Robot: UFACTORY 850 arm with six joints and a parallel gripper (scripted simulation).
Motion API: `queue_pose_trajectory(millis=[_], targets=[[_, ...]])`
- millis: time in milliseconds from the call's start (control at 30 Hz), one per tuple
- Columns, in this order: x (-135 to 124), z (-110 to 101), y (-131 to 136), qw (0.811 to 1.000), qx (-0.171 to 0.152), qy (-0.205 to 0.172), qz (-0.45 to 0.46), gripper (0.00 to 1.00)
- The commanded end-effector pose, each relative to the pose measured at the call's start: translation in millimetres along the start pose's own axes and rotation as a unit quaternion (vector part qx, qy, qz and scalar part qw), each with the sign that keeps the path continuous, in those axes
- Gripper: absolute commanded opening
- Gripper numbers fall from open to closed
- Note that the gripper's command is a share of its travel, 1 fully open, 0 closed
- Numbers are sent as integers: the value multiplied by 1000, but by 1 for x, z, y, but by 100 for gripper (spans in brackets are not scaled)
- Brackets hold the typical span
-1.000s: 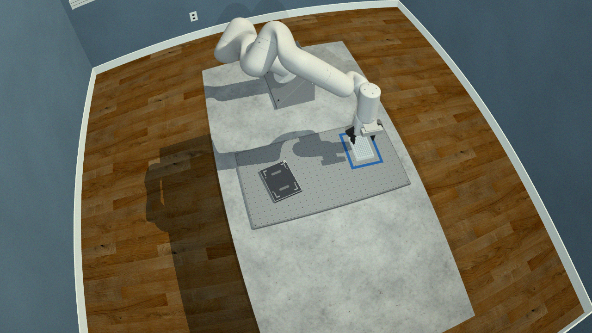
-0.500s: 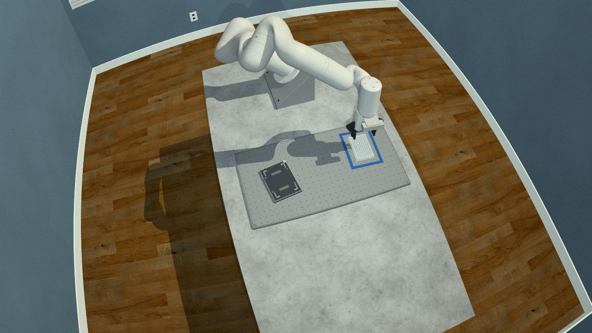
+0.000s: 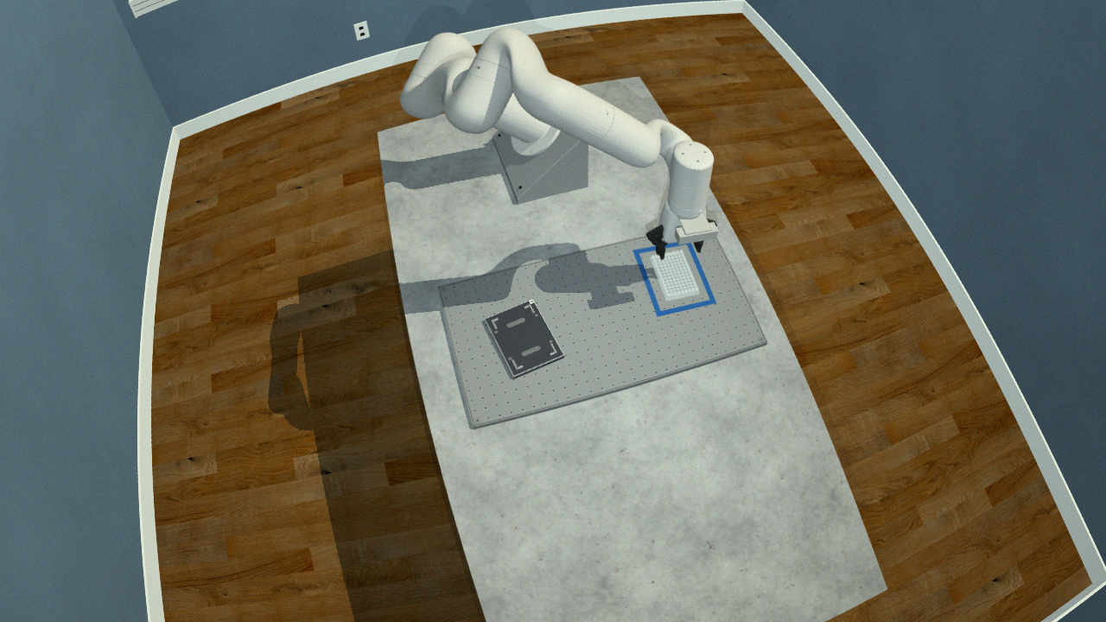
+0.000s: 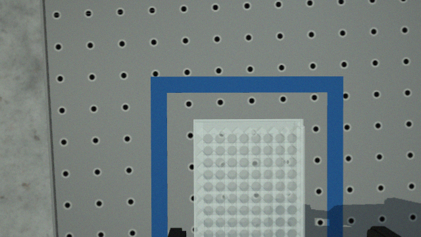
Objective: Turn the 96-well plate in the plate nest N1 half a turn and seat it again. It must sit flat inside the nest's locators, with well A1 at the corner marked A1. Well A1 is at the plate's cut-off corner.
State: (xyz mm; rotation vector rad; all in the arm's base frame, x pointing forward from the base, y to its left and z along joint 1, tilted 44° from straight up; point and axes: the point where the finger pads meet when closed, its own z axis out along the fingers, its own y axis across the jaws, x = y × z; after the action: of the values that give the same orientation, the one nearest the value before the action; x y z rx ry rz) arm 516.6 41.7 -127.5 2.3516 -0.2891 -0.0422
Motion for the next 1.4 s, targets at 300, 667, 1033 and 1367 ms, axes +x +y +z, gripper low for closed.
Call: queue_pose_trajectory(millis=[300, 667, 1033, 1367], targets=[[1, -1, 0, 995, 0, 1, -100, 100], [1, -1, 0, 969, 0, 1, -247, 100], [1, -1, 0, 908, 0, 1, -420, 100], [1, -1, 0, 844, 0, 1, -537, 100]])
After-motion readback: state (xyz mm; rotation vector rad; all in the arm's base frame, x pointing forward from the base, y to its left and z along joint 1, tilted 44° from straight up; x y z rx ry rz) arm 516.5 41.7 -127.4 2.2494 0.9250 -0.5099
